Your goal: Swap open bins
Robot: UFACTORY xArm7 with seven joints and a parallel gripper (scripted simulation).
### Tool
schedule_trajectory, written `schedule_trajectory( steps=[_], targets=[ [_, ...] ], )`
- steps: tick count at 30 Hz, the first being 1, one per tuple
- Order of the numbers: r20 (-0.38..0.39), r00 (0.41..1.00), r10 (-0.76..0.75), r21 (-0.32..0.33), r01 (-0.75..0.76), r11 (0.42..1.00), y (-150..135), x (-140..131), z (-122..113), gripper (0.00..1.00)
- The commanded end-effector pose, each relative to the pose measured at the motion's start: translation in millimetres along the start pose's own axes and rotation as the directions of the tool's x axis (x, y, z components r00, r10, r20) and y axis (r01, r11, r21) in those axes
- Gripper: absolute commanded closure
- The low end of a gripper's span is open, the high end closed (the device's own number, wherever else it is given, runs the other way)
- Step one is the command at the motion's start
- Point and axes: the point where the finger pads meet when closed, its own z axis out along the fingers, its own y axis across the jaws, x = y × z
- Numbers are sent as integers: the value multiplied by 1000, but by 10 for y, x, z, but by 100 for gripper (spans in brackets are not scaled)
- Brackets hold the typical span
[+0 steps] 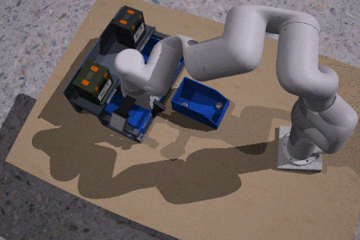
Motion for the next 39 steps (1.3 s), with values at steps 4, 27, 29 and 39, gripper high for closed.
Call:
schedule_trajectory(
  steps=[4, 27, 29, 39],
  targets=[
    [-1, 1000, 0, -4, 0, 1000, 13, 3, -11, 5],
    [0, 1000, 1, -3, -1, 1000, 19, 6, 237, 5],
    [0, 1000, 1, -3, -1, 1000, 20, 7, 278, 5],
    [0, 1000, 1, -3, -1, 1000, 24, 9, 441, 5]
  ],
)
